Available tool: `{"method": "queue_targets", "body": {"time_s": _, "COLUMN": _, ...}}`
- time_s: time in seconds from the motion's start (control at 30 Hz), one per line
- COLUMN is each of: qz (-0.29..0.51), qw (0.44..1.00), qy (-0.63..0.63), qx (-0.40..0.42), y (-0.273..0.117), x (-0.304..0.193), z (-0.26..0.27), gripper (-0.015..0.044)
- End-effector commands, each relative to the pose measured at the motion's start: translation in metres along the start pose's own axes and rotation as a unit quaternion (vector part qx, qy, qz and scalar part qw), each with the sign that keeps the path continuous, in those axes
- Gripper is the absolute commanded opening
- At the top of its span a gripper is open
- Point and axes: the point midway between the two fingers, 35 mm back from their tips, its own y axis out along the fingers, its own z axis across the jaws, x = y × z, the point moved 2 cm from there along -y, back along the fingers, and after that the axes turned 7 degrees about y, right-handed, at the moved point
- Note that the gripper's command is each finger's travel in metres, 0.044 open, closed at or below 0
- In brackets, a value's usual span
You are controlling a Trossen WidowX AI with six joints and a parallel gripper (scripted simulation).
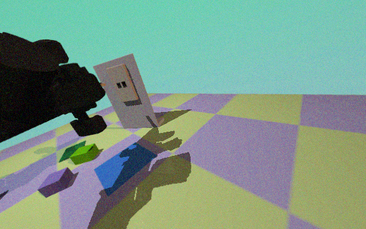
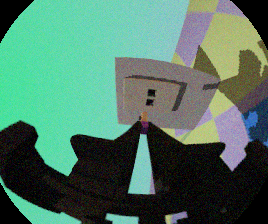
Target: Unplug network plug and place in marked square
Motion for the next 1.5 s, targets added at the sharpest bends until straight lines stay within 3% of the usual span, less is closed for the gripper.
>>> {"method": "queue_targets", "body": {"time_s": 0.0, "qz": -0.001, "qw": 1.000, "qy": 0.002, "qx": -0.001, "y": -0.003, "x": -0.003, "z": 0.010, "gripper": 0.0000}}
{"method": "queue_targets", "body": {"time_s": 0.43, "qz": -0.004, "qw": 1.000, "qy": 0.008, "qx": -0.006, "y": -0.014, "x": -0.015, "z": 0.036, "gripper": 0.0000}}
{"method": "queue_targets", "body": {"time_s": 0.93, "qz": -0.103, "qw": 0.978, "qy": 0.114, "qx": -0.143, "y": -0.007, "x": -0.001, "z": -0.002, "gripper": 0.0000}}
{"method": "queue_targets", "body": {"time_s": 1.47, "qz": -0.240, "qw": 0.915, "qy": 0.195, "qx": -0.258, "y": -0.015, "x": 0.012, "z": -0.036, "gripper": 0.0000}}
